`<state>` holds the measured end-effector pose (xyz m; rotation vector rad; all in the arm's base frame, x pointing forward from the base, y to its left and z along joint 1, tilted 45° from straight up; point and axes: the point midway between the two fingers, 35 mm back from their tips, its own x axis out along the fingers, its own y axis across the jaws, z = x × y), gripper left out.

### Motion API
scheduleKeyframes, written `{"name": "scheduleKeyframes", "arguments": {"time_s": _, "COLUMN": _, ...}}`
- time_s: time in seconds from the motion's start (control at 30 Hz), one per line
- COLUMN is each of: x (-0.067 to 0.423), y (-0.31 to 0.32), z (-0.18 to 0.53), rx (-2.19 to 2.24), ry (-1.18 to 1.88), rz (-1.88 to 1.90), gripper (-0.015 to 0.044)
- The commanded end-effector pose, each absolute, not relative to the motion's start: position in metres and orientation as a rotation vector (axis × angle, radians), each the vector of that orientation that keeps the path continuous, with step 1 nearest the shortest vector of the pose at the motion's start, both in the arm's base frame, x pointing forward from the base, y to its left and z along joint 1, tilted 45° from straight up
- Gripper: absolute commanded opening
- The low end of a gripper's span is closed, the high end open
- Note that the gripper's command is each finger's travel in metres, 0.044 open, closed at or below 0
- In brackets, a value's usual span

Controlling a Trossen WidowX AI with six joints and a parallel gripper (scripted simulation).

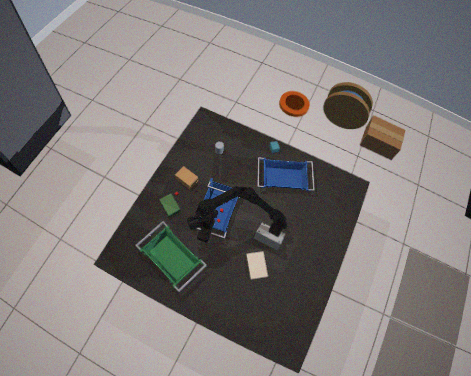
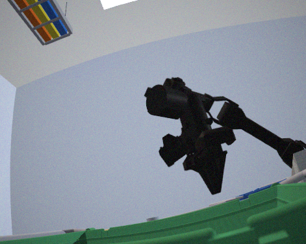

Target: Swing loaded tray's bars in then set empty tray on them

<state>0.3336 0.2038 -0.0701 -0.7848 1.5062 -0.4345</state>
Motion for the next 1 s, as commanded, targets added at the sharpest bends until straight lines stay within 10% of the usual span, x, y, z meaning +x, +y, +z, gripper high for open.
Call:
{"name": "scheduleKeyframes", "arguments": {"time_s": 0.0, "x": 0.335, "y": 0.207, "z": -0.071, "rx": -0.757, "ry": 1.497, "rz": -0.446, "gripper": 0.0089}}
{"name": "scheduleKeyframes", "arguments": {"time_s": 0.97, "x": 0.339, "y": 0.171, "z": -0.093, "rx": -0.758, "ry": 1.496, "rz": -0.448, "gripper": 0.0089}}
